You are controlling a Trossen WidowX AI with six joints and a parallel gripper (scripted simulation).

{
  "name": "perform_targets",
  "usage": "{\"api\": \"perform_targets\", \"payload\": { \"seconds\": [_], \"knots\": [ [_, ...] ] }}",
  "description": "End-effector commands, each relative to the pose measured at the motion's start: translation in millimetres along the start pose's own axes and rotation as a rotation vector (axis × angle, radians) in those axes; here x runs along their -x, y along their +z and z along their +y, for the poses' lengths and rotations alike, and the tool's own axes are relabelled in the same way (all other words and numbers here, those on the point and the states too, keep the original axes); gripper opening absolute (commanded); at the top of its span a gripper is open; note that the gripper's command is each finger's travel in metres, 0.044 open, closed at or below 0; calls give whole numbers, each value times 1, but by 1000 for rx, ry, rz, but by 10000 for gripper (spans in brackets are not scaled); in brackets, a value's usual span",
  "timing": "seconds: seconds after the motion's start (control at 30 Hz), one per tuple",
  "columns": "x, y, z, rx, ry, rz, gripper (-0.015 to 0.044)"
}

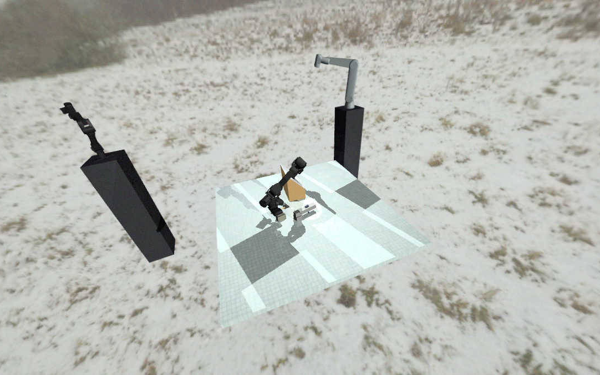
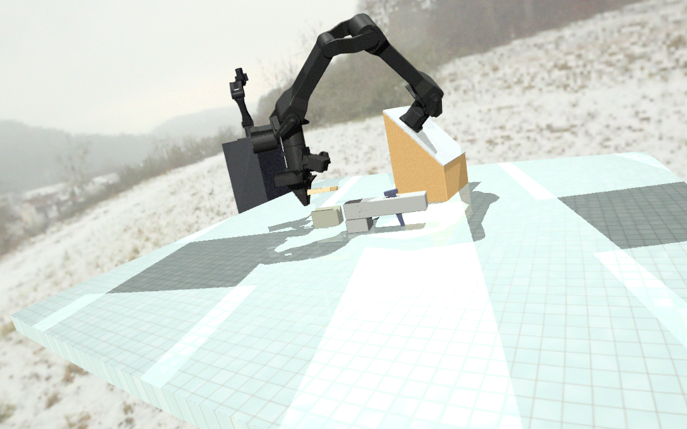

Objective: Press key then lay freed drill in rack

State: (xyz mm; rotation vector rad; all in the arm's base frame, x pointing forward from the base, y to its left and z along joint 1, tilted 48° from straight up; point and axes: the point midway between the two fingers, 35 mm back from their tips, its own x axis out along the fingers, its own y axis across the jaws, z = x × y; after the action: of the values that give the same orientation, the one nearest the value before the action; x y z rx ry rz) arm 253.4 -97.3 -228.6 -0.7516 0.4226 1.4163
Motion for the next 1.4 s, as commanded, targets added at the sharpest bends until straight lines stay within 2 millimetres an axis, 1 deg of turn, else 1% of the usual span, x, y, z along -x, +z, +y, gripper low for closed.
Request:
{"api": "perform_targets", "payload": {
  "seconds": [0.0,0.33,0.57,1.17,1.2,1.37],
  "knots": [
    [-1,-1,3,1,1,1,0],
    [-25,0,4,1,1,-1,0],
    [-29,0,4,1,1,-1,0],
    [-54,0,3,1,1,-3,0],
    [-49,-1,3,2,1,1,26],
    [-49,-1,3,2,1,1,157]
  ]
}}
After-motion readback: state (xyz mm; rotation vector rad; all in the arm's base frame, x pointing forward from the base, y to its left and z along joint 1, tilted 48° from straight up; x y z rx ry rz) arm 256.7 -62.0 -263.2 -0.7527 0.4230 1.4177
